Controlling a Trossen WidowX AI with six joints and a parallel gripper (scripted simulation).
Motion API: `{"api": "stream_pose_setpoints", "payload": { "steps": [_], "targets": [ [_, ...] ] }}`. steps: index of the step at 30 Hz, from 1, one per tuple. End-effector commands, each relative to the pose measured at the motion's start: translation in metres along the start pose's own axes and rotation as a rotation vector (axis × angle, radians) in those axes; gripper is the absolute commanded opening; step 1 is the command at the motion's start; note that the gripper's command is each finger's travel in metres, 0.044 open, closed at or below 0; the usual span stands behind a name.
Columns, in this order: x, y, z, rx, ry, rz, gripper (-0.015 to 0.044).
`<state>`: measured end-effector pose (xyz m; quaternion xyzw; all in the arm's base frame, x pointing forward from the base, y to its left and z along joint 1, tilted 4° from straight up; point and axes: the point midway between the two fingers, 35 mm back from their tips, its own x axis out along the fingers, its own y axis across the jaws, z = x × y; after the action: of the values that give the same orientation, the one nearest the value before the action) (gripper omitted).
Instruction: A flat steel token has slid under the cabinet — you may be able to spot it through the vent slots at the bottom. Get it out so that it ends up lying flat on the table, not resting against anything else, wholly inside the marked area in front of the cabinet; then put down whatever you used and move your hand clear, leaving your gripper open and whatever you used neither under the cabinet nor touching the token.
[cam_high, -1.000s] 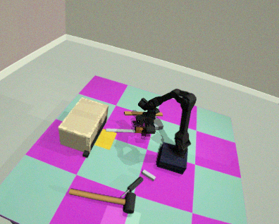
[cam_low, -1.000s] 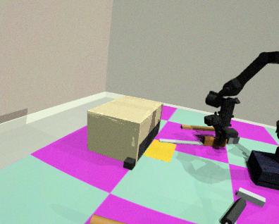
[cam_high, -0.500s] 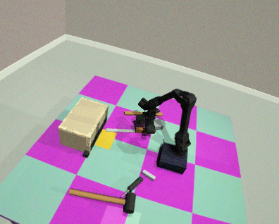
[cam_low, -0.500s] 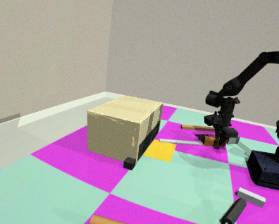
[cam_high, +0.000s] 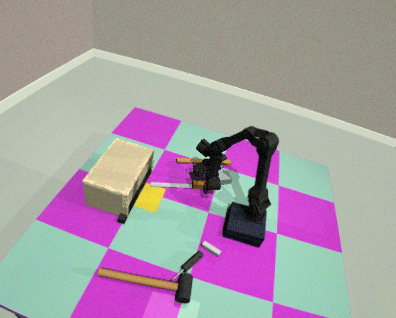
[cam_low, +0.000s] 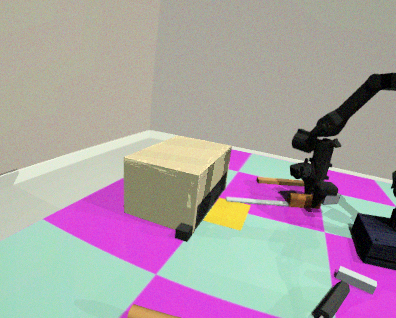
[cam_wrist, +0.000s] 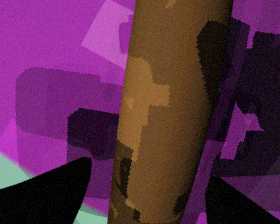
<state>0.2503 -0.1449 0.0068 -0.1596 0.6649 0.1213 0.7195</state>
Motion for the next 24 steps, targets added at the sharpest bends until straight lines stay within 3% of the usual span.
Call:
{"api": "stream_pose_setpoints", "payload": {
  "steps": [1,2,7,15,18,24],
  "targets": [
    [0.0029,0.0004,-0.0014,0.000,0.001,0.000,0.0270],
    [0.0034,0.0005,-0.0017,0.000,0.001,0.000,0.0270],
    [0.0008,-0.0003,-0.0002,0.001,-0.001,-0.001,0.0139],
    [0.0008,-0.0003,-0.0002,0.001,-0.001,-0.001,0.0085],
    [0.0008,-0.0003,-0.0002,0.001,-0.001,-0.001,0.0006],
    [0.0007,-0.0004,0.0023,0.001,-0.001,-0.001,0.0000]
  ]
}}
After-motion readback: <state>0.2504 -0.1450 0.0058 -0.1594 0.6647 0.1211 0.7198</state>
